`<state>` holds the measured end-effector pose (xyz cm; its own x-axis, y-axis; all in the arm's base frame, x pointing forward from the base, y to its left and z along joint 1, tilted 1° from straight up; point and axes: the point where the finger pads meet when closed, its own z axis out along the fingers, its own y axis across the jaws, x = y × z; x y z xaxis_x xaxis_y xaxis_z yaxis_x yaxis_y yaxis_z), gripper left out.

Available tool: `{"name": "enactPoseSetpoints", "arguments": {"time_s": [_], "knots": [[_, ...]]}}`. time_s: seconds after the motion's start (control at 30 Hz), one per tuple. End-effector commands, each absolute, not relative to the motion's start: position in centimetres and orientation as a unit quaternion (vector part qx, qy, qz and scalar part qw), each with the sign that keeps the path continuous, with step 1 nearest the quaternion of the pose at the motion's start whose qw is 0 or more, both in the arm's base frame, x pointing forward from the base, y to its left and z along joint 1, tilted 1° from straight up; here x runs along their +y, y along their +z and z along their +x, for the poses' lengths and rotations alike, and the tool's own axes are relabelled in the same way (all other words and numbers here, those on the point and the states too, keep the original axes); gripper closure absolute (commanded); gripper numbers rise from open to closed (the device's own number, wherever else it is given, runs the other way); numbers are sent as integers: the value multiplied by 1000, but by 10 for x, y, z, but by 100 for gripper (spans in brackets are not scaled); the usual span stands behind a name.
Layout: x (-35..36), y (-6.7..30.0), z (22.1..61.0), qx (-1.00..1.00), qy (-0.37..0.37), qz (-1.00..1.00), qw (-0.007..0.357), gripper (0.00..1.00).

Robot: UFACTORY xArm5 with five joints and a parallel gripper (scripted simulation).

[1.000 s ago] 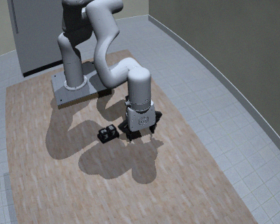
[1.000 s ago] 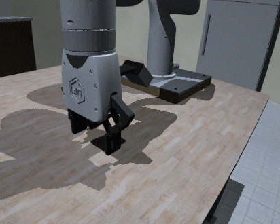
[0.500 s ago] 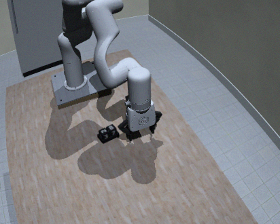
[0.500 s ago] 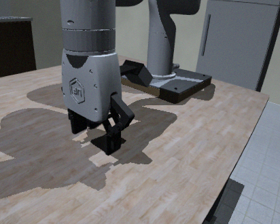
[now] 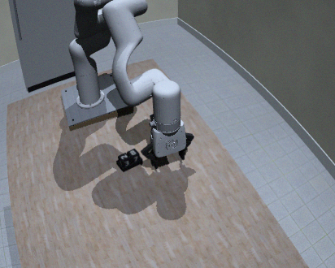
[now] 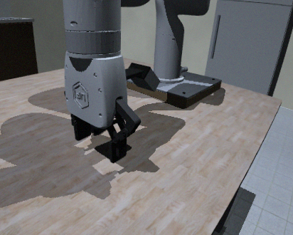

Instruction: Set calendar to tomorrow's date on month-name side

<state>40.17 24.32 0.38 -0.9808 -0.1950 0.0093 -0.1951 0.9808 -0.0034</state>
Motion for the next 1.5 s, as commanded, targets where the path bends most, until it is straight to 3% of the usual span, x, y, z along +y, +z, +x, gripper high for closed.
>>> {"name": "enactPoseSetpoints", "arguments": {"time_s": [0.0, 1.2, 1.47], "knots": [[244, 5, 403, -995, 1, 98, 3, 0], [244, 5, 403, -995, 1, 98, 3, 0], [245, 25, 403, -995, 1, 98, 3, 0]]}}
